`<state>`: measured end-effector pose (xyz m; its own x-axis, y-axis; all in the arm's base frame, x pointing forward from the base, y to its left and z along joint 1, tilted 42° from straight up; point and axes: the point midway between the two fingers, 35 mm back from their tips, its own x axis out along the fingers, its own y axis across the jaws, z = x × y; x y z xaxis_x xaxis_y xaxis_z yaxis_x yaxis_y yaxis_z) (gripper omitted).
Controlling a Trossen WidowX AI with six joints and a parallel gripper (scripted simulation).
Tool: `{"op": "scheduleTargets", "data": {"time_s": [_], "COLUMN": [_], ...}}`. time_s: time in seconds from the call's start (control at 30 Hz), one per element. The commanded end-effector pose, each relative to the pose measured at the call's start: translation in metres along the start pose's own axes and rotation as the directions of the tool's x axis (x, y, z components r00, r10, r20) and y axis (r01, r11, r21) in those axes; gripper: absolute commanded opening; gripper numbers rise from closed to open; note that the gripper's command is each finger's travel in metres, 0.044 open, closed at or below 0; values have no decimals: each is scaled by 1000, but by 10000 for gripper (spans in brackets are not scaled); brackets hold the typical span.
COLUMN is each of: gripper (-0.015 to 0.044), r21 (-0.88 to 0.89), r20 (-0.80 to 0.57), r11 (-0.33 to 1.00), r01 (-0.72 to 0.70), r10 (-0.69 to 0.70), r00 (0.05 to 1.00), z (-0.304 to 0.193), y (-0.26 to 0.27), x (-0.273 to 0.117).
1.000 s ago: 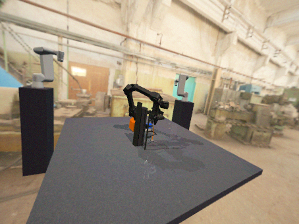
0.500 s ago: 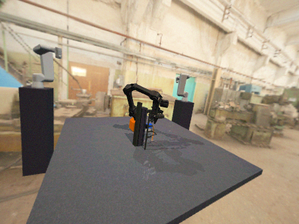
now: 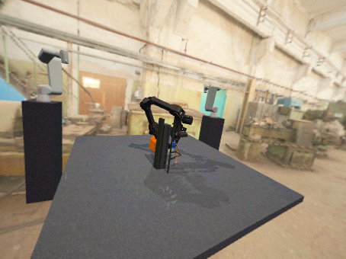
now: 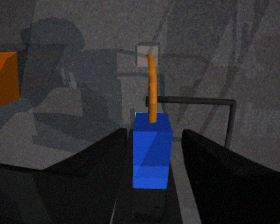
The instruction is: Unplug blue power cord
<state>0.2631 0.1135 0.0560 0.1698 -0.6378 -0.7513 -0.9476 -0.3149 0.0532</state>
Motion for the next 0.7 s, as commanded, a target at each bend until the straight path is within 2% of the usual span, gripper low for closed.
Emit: {"op": "scheduleTargets", "data": {"time_s": [0.0,0.67], "gripper": [160,160], "r21": [-5,-5], "r20": [-6,-6], "r11": [1000,1000], "r01": [-6,-6], "r10": [6,6], "r00": [1000,1000], "z": [-7,-11], "y": [2,2], "x": [2,14]}}
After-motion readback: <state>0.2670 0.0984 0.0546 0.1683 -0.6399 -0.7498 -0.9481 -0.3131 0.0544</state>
